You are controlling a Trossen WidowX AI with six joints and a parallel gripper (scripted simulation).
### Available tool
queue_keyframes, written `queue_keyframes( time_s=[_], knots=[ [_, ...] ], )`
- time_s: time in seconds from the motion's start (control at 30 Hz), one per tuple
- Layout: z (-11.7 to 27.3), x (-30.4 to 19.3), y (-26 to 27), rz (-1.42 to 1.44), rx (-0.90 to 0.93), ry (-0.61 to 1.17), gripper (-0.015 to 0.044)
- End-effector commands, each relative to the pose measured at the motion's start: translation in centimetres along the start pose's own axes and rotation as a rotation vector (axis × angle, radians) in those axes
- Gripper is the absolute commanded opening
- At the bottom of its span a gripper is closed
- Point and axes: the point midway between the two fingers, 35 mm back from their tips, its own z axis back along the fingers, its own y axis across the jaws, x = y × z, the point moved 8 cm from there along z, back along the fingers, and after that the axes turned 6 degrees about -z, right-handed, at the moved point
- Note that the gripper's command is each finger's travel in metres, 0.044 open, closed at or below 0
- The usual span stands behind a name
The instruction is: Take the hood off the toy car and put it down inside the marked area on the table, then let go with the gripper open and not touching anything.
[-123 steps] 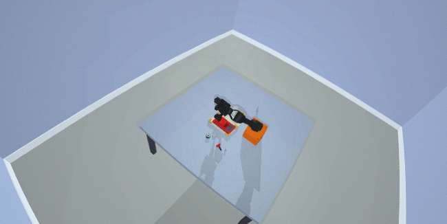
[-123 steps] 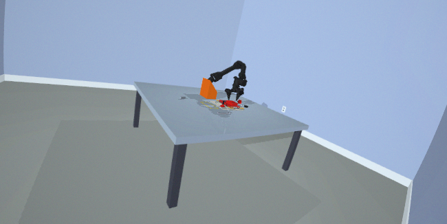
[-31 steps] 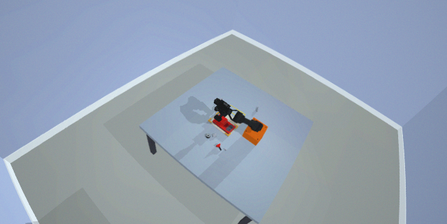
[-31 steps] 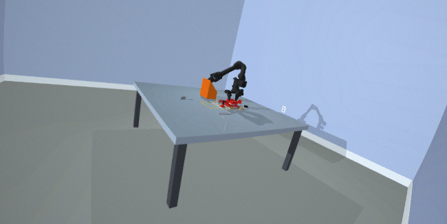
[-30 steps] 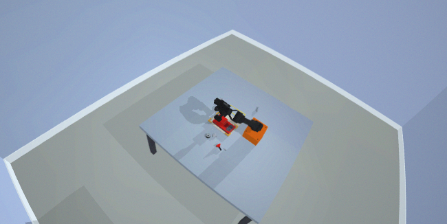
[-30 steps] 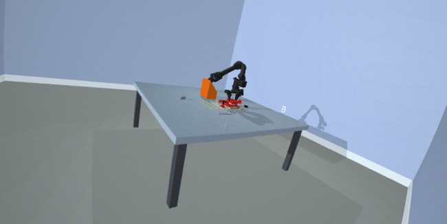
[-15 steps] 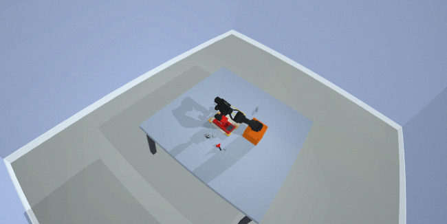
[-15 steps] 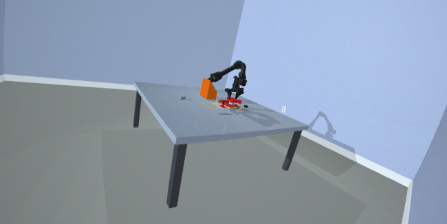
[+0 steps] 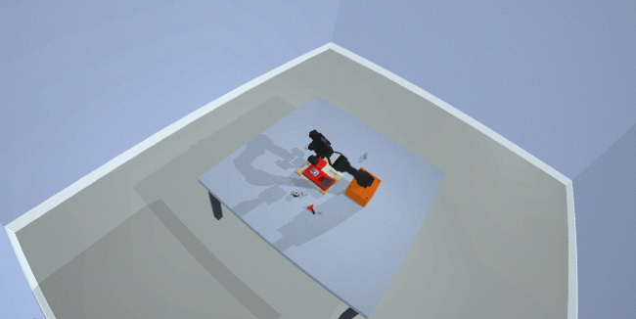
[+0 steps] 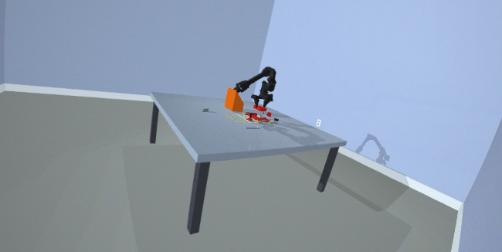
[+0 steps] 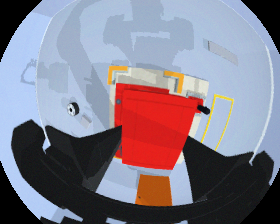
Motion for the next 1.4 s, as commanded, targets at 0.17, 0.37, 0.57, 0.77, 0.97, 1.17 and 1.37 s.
queue_keyframes(
  time_s=[0.17, 0.37, 0.57, 0.77, 0.97, 1.17, 1.37],
  knots=[
    [0.5, 1.0, -5.6, -0.009, -0.020, -0.005, 0.0000],
    [0.7, 1.2, -9.7, -0.009, -0.025, -0.005, 0.0000],
    [0.8, 0.9, -13.7, -0.007, -0.023, -0.003, 0.0000],
    [0.8, 0.1, -17.8, -0.004, -0.014, 0.000, 0.0000],
    [0.7, -0.6, -20.0, -0.001, -0.005, 0.002, 0.0000],
    [0.3, -0.6, -20.1, -0.001, -0.006, 0.002, 0.0000],
    [-0.3, -0.5, -20.1, -0.001, -0.006, 0.001, 0.0000]
  ],
)
